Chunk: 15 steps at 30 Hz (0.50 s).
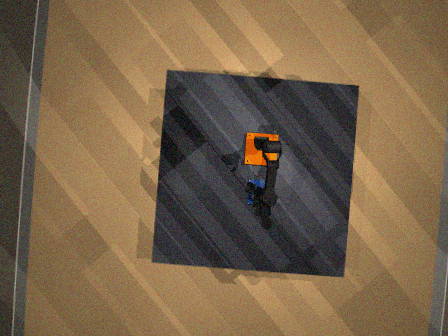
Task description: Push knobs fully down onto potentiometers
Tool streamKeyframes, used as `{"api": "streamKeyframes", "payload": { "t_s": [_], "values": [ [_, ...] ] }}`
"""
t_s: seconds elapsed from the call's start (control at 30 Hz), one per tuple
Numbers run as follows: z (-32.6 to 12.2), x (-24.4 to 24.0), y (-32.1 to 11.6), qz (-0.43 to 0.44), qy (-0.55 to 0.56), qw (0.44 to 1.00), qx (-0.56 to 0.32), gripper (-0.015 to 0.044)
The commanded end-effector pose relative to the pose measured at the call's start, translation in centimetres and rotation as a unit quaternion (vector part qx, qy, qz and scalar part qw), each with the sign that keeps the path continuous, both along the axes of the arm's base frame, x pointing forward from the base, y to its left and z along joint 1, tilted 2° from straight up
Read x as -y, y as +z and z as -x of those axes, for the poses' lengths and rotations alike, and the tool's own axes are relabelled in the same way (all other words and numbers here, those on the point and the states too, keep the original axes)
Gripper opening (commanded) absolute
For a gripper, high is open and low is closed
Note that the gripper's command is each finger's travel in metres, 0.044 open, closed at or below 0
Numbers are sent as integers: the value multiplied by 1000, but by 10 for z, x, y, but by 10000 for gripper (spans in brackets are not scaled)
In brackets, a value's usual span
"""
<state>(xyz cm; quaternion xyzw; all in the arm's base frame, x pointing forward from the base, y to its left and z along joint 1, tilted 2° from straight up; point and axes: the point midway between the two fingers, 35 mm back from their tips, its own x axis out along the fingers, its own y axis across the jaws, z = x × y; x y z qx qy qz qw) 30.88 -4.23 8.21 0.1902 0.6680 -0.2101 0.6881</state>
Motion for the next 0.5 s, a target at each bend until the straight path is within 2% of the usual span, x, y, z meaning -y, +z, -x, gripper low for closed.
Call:
{"api": "streamKeyframes", "payload": {
  "t_s": [0.0, 0.47],
  "values": [
    [1, -1, -2, -3, 2, 1000, -3, 0],
    [1, -1, -4, -3, 2, 1000, -3, 0]
  ]
}}
